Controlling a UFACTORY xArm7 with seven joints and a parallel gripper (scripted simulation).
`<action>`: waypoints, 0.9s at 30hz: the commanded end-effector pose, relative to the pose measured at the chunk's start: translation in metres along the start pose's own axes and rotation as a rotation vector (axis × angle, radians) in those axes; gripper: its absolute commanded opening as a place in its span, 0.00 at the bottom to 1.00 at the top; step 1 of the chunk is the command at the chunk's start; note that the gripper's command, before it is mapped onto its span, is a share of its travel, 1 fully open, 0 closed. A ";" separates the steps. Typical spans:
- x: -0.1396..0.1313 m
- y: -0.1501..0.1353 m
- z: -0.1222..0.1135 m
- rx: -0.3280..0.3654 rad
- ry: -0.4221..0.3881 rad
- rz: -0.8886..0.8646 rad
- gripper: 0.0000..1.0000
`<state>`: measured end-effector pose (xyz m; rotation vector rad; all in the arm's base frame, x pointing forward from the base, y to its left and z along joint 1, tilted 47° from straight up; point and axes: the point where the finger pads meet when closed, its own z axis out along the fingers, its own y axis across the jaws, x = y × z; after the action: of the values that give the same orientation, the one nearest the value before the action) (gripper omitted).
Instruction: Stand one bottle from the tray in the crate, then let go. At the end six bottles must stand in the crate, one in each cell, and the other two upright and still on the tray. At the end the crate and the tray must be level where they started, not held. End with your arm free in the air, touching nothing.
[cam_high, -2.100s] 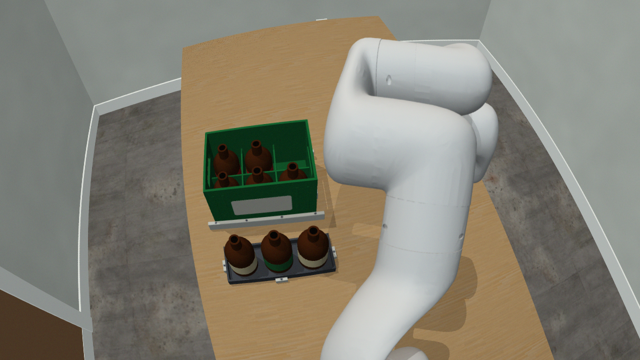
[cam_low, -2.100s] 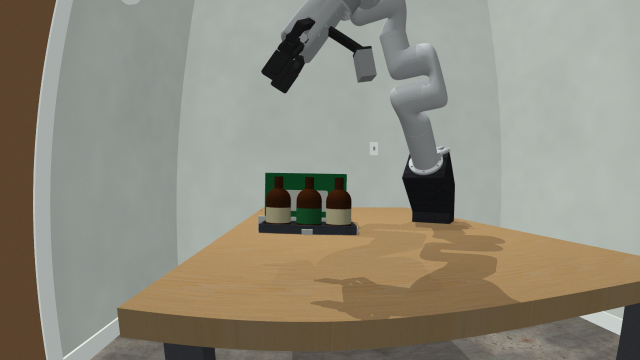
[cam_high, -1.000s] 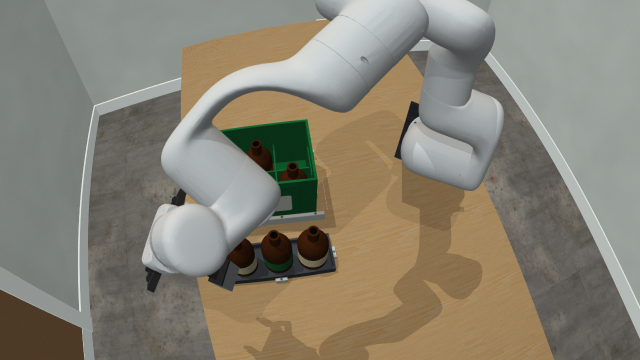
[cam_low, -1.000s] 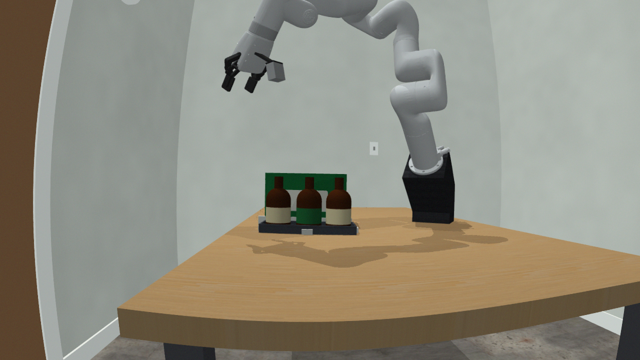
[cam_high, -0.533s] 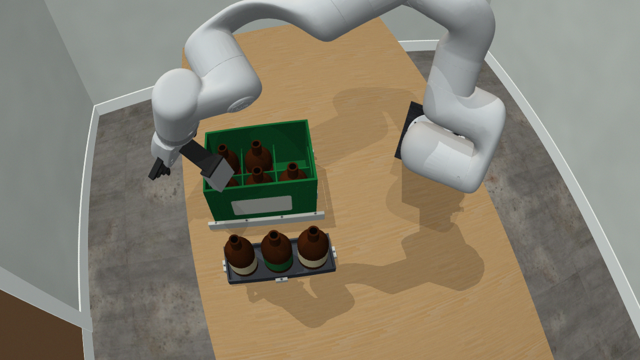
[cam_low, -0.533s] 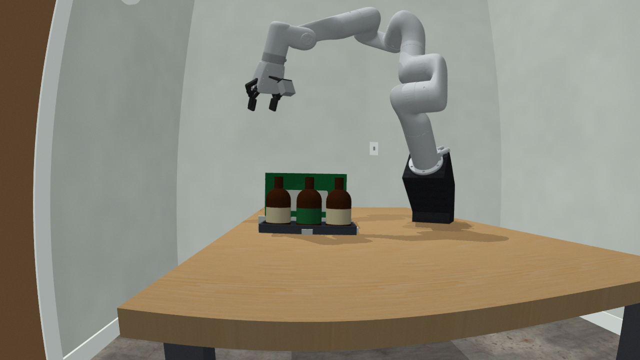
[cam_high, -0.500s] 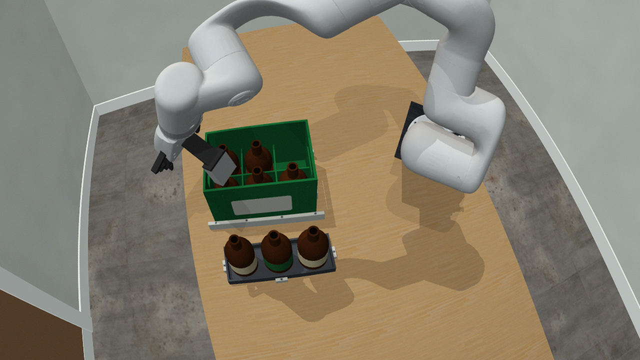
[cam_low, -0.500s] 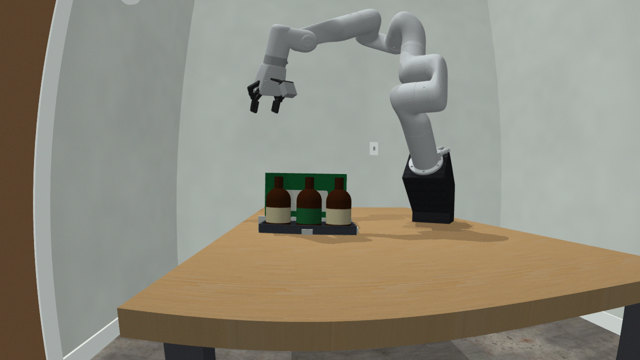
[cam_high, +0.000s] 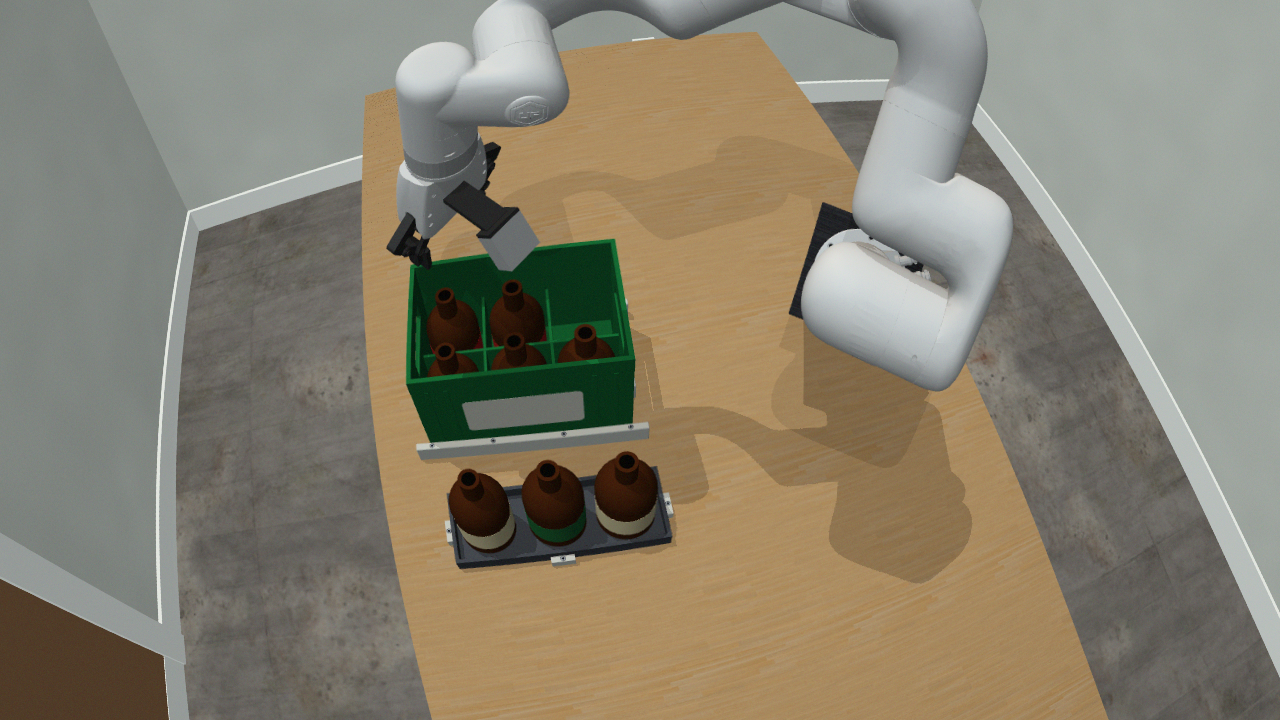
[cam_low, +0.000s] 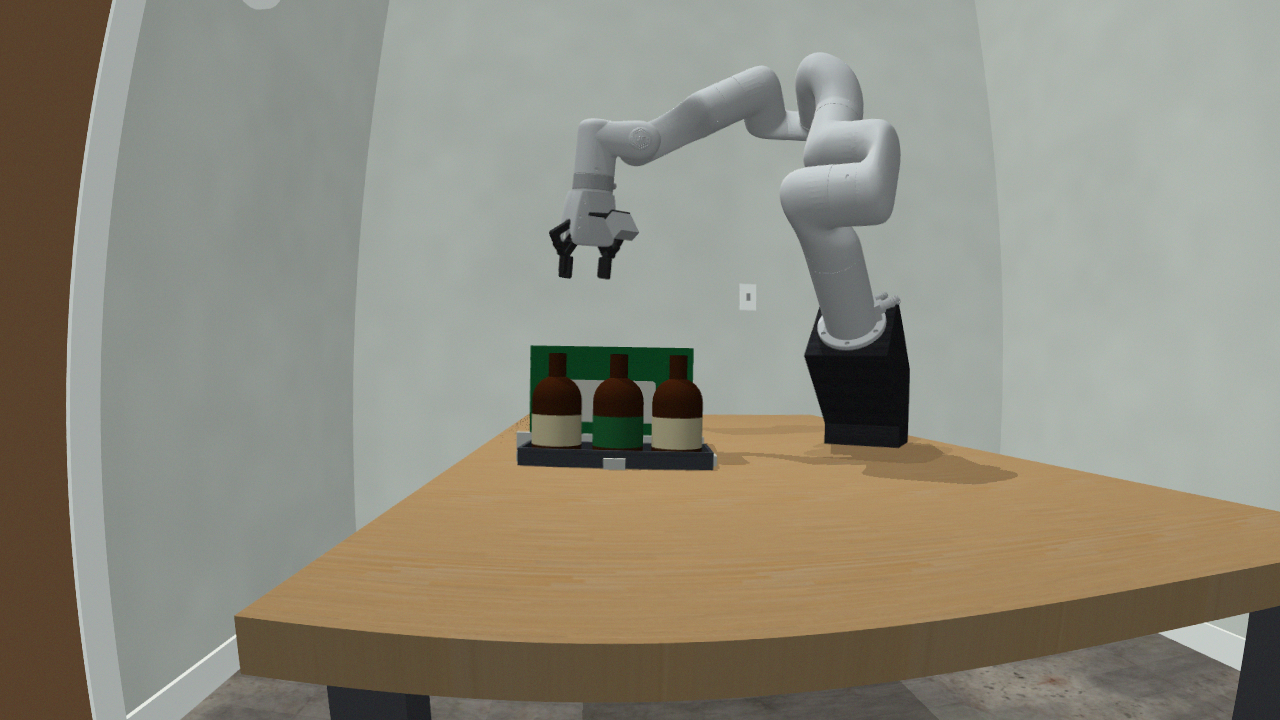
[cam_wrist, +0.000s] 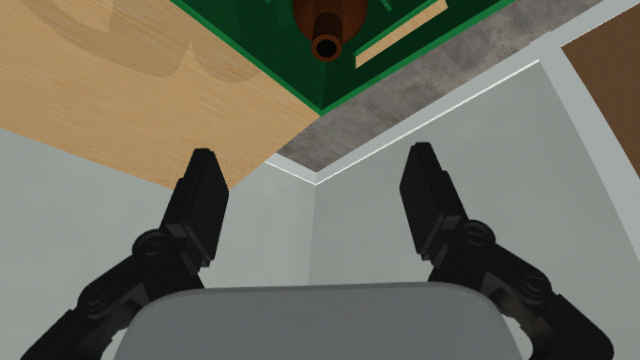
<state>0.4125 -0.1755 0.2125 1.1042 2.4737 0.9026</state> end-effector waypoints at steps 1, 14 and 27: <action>0.003 -0.019 0.017 -0.019 0.047 0.014 1.00; 0.038 -0.055 0.068 -0.085 0.196 0.039 1.00; 0.040 -0.057 0.070 -0.089 0.204 0.039 0.00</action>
<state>0.3869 -0.1429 0.1214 1.0810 2.5528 1.1817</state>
